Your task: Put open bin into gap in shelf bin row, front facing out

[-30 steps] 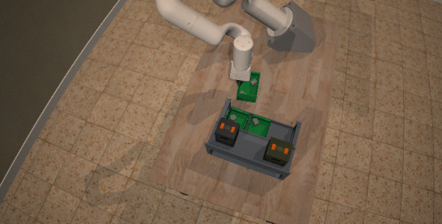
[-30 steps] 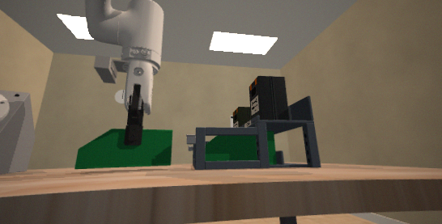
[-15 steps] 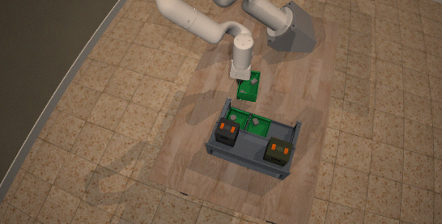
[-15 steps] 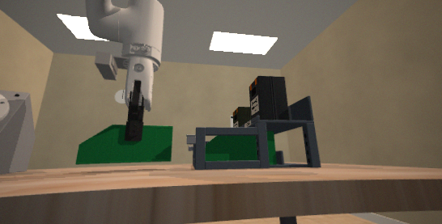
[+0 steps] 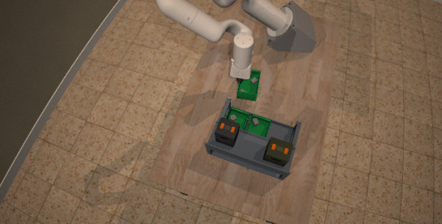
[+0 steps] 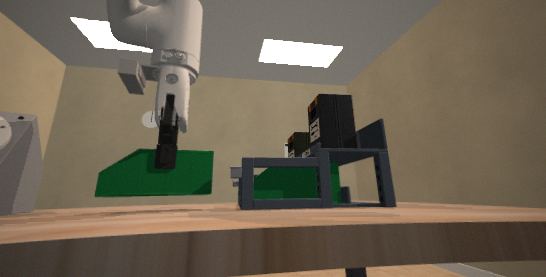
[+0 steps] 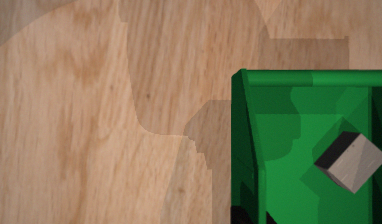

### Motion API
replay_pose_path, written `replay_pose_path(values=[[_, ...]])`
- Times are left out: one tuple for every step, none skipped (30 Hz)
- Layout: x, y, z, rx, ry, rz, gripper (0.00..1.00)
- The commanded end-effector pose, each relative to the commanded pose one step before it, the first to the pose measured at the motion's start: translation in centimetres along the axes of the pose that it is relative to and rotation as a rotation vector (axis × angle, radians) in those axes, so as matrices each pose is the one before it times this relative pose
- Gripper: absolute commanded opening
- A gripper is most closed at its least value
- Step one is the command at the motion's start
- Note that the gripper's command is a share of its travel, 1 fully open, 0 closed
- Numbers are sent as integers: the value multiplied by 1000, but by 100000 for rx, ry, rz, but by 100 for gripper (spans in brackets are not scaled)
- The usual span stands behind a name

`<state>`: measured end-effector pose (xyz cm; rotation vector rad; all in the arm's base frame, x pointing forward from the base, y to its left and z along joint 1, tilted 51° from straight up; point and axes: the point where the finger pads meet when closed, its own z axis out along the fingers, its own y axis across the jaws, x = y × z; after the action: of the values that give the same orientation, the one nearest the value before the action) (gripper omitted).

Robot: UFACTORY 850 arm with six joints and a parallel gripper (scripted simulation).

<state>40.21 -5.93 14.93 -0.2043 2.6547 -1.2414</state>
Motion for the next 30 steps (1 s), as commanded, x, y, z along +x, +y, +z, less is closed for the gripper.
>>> replay_pose_path(values=[[-56,2,-879,-24,-82,48,0],[0,0,0,0,0,0,0],[0,0,0,0,0,0,0],[0,0,0,0,0,0,0],[0,0,0,0,0,0,0],[0,0,0,0,0,0,0],[0,0,0,0,0,0,0],[0,0,0,0,0,0,0],[0,0,0,0,0,0,0],[0,0,0,0,0,0,0],[0,0,0,0,0,0,0],[1,1,-158,0,1,-3,0],[-3,0,-175,-1,-1,1,0],[-3,0,-175,-1,-1,1,0],[-3,0,-175,-1,-1,1,0],[-3,0,-175,-1,-1,1,0],[0,0,0,0,0,0,0],[0,0,0,0,0,0,0],[0,0,0,0,0,0,0],[0,0,0,0,0,0,0],[0,0,0,0,0,0,0],[0,0,0,0,0,0,0],[0,0,0,0,0,0,0],[0,0,0,0,0,0,0],[0,0,0,0,0,0,0],[0,0,0,0,0,0,0],[0,0,0,0,0,0,0],[0,0,0,0,0,0,0],[2,0,69,0,1,-2,0],[0,0,59,-1,-1,1,0]])
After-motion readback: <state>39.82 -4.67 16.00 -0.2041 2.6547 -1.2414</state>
